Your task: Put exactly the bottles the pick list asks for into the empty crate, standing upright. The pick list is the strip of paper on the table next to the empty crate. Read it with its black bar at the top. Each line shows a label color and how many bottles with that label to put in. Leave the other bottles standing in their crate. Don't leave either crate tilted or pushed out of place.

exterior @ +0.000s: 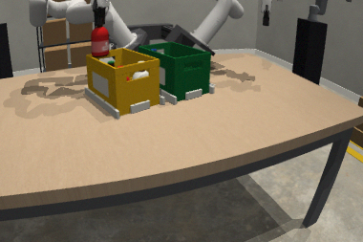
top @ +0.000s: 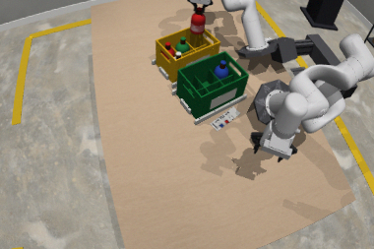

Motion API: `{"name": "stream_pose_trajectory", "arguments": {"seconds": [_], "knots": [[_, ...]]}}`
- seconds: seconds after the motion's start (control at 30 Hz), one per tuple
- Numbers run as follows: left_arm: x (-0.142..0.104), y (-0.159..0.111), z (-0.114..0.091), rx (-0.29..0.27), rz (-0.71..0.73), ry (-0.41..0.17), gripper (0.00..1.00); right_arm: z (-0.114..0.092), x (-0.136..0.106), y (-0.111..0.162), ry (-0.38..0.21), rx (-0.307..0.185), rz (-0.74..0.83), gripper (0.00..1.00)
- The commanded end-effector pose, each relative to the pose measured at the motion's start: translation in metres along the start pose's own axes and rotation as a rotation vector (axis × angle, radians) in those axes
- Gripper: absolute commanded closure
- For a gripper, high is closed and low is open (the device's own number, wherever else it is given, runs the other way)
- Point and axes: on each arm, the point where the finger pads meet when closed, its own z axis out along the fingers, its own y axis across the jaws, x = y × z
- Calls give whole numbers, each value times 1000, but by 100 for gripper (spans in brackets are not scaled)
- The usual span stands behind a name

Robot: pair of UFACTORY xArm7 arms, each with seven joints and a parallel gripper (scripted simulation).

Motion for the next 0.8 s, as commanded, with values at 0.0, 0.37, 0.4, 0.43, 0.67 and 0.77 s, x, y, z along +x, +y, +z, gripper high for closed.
{"name": "stream_pose_trajectory", "arguments": {"seconds": [0.0, 0.37, 0.4, 0.43, 0.67, 0.77], "knots": [[1, 0, -1, -1, -1, 3, 0, -7, 0, 0, -1, 2, 1, 100], [1, 0, -1, -1, -1, 3, 0, -16, 0, 0, -1, 2, 1, 100], [1, 0, -1, -1, -1, 3, 0, -16, 0, 0, -1, 2, 1, 100], [1, 0, -1, -1, -1, 3, 0, -16, 0, 0, -1, 2, 1, 100], [1, 0, -1, -1, -1, 3, 0, -16, -6, 2, -1, 2, 1, 100], [1, 0, -1, -1, -1, 3, 0, -16, -10, 3, -2, 2, 1, 100]]}}
